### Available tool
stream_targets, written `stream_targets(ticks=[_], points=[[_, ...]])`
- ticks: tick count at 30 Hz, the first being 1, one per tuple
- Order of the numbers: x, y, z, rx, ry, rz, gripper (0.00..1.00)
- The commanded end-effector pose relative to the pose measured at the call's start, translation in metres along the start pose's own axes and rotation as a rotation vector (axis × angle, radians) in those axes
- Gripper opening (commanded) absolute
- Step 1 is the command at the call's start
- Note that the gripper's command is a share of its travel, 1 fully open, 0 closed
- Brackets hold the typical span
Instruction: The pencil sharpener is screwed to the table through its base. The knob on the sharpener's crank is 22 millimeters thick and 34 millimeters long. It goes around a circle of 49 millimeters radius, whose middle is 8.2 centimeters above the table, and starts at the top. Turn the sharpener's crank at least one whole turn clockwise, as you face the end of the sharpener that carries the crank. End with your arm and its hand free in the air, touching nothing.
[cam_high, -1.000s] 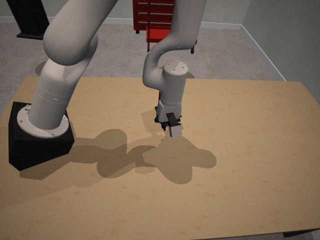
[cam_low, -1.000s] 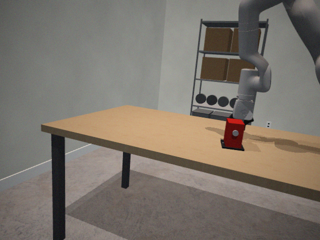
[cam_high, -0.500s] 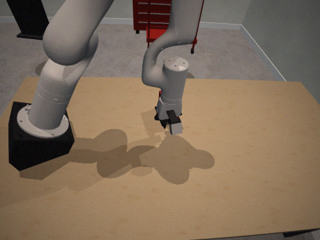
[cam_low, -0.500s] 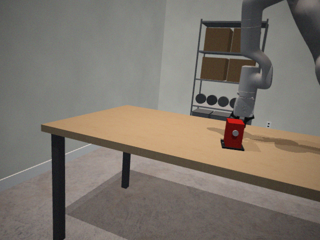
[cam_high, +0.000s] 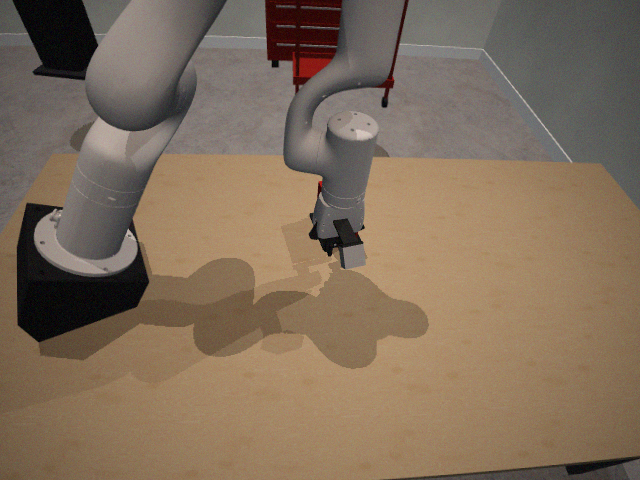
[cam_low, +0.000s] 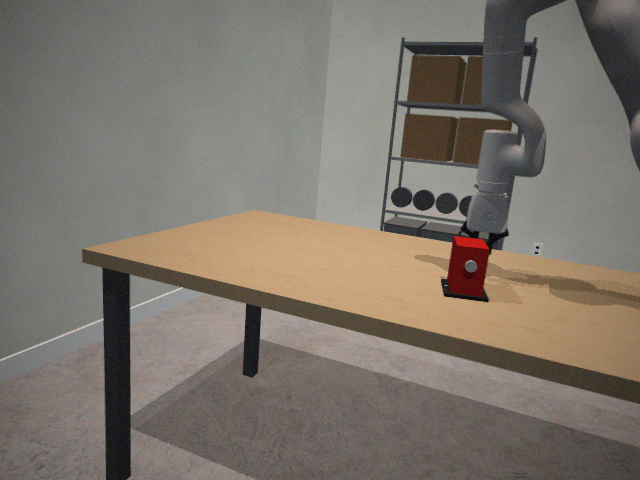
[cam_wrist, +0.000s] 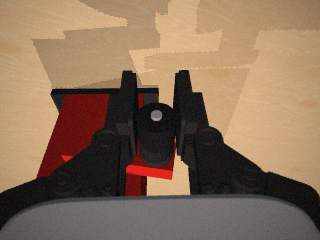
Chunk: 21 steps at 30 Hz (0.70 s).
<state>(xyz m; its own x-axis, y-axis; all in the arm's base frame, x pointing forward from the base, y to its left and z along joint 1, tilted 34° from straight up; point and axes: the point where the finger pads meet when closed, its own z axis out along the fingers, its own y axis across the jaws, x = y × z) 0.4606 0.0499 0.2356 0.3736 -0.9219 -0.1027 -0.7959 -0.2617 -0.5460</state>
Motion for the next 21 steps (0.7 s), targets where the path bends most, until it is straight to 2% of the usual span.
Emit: stream_targets(ticks=[1,21], points=[[0.0002,-0.0006,-0.0003,0.001,0.0,0.0,0.0],[0.0002,-0.0022,-0.0063,0.001,0.0,0.0,0.0]])
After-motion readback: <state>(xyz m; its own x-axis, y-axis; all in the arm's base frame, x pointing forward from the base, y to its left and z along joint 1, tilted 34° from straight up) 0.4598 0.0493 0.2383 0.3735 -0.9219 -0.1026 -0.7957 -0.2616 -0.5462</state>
